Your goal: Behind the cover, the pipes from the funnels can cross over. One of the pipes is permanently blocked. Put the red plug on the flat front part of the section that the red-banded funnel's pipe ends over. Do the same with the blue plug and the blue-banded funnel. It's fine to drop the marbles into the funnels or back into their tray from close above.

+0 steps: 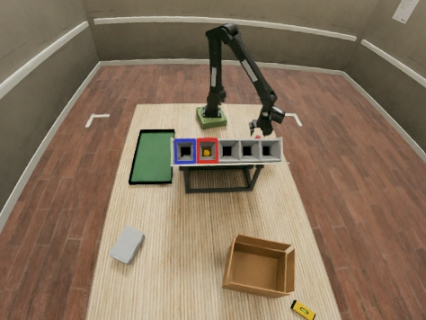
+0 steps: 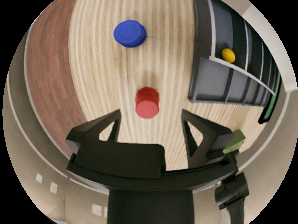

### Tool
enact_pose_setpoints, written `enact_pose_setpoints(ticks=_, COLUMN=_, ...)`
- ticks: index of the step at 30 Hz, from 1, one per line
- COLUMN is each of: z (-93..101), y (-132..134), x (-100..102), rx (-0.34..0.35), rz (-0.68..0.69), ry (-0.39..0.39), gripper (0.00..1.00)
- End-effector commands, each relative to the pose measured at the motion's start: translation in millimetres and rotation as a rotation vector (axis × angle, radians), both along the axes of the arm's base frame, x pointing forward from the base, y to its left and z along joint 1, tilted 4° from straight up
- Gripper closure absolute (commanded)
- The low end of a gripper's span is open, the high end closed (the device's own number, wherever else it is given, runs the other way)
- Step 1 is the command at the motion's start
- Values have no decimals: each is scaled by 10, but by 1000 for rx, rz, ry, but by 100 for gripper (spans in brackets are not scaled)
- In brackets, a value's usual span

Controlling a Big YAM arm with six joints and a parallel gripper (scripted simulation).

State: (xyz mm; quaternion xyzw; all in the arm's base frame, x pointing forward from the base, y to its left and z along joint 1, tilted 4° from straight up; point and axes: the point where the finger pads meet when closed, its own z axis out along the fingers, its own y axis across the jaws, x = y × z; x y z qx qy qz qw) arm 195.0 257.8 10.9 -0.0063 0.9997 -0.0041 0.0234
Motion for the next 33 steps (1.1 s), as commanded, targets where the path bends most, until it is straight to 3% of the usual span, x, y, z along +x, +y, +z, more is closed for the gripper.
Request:
enact_pose_setpoints(ticks=1, z=125, y=158, x=85, rx=25, rz=1, ry=-19, gripper=13)
enact_pose_setpoints(ticks=33, z=136, y=217, x=117, rx=35, rz=1, ry=-27, gripper=13)
